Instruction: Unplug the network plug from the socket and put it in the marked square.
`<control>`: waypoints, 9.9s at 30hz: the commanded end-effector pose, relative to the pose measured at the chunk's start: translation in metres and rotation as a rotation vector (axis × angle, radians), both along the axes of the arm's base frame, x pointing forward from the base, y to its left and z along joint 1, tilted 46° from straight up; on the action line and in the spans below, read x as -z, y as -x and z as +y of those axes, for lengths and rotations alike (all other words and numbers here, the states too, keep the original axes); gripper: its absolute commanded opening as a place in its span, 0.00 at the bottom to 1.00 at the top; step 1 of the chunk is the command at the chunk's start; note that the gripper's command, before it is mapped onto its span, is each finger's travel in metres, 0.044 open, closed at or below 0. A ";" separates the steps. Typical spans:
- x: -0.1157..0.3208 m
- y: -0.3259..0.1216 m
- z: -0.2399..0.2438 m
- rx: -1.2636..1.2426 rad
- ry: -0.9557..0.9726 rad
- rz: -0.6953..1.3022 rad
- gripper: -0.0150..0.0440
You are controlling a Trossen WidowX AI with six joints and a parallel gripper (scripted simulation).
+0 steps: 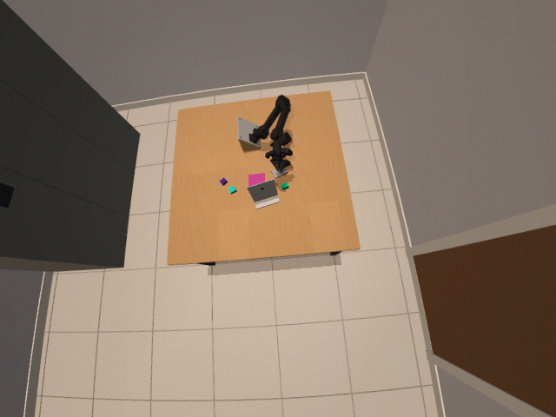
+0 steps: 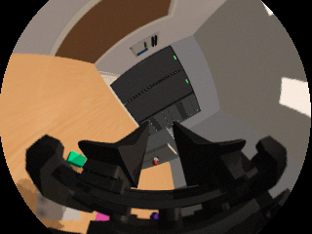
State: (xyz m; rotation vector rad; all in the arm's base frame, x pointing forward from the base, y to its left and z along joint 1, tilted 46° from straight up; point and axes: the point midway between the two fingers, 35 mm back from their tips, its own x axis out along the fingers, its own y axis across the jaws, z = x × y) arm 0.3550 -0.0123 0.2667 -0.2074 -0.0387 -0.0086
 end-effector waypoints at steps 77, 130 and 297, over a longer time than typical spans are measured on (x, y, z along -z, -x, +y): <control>0.144 -0.043 -0.024 0.018 0.561 0.070 0.52; 0.147 -0.027 -0.027 0.018 0.562 0.071 0.25; 0.255 0.060 0.002 -0.863 0.546 0.489 0.25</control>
